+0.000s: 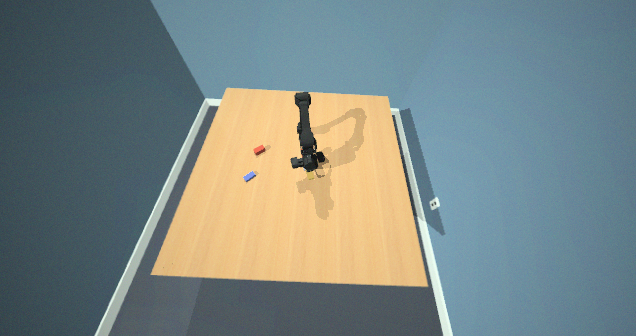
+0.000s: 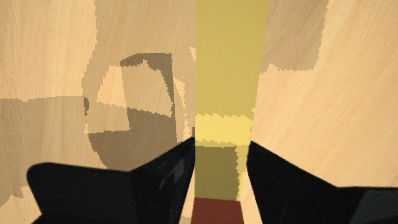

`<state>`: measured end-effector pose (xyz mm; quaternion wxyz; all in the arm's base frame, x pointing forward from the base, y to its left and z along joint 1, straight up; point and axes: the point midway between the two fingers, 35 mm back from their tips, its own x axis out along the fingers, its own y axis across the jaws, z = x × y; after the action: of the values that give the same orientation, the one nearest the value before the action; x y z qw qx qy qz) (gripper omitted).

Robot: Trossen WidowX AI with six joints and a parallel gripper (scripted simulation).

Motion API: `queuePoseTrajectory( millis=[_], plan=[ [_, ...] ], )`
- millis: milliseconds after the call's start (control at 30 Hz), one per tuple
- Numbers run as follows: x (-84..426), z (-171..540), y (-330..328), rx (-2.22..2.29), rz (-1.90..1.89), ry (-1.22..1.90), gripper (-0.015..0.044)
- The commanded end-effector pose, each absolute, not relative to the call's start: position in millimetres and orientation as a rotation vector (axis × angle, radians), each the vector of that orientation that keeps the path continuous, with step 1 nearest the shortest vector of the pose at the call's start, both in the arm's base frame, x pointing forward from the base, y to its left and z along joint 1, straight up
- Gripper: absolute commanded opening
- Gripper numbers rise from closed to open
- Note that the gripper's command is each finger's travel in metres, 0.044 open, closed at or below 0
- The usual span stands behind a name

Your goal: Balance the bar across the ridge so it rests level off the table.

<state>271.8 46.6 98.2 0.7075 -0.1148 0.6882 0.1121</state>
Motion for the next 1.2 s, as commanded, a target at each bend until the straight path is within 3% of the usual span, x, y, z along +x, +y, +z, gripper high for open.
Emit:
queuePoseTrajectory(
  millis=[0,1167],
  plan=[
    [271.4,98.0,47.1,-0.249,0.249,1.53,0.0],
    [271.3,95.1,47.0,-0.249,0.249,1.53,0.0]
  ],
)
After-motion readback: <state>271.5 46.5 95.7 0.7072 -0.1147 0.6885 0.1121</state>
